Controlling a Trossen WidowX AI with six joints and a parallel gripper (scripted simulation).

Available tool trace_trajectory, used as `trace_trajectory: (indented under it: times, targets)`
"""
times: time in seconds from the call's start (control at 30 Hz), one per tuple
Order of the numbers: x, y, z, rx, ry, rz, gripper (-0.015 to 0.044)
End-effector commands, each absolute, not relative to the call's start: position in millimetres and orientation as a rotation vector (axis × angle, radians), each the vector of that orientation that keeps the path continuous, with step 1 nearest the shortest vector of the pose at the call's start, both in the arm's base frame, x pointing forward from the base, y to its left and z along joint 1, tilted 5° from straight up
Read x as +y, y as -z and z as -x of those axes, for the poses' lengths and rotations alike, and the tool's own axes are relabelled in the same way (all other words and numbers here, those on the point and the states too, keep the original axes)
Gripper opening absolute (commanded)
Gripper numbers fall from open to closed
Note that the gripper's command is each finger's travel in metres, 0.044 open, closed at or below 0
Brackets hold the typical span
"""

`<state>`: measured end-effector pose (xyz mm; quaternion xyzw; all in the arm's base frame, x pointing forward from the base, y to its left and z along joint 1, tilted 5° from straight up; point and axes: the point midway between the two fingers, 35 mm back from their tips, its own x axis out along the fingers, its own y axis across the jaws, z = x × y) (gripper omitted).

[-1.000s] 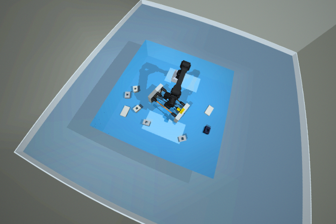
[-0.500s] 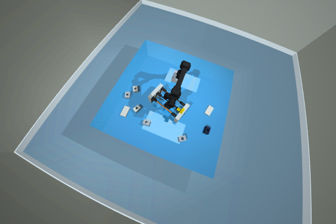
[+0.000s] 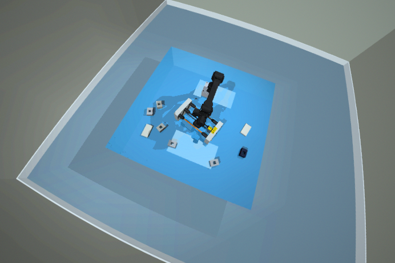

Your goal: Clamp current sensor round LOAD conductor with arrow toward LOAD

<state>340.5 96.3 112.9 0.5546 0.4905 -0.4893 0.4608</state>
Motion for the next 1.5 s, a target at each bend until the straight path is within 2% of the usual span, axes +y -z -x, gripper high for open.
trace_trajectory:
  times: [0.0,0.7,1.27,1.47]
  targets:
    - [96.3,-113.3,-340.7,1.207,1.203,-1.365,0.0000]
    - [96.3,-113.3,-340.7,1.207,1.203,-1.365,0.0000]
    - [96.3,-113.3,-340.7,1.207,1.203,-1.365,0.0440]
    - [96.3,-113.3,-340.7,1.207,1.203,-1.365,0.0440]
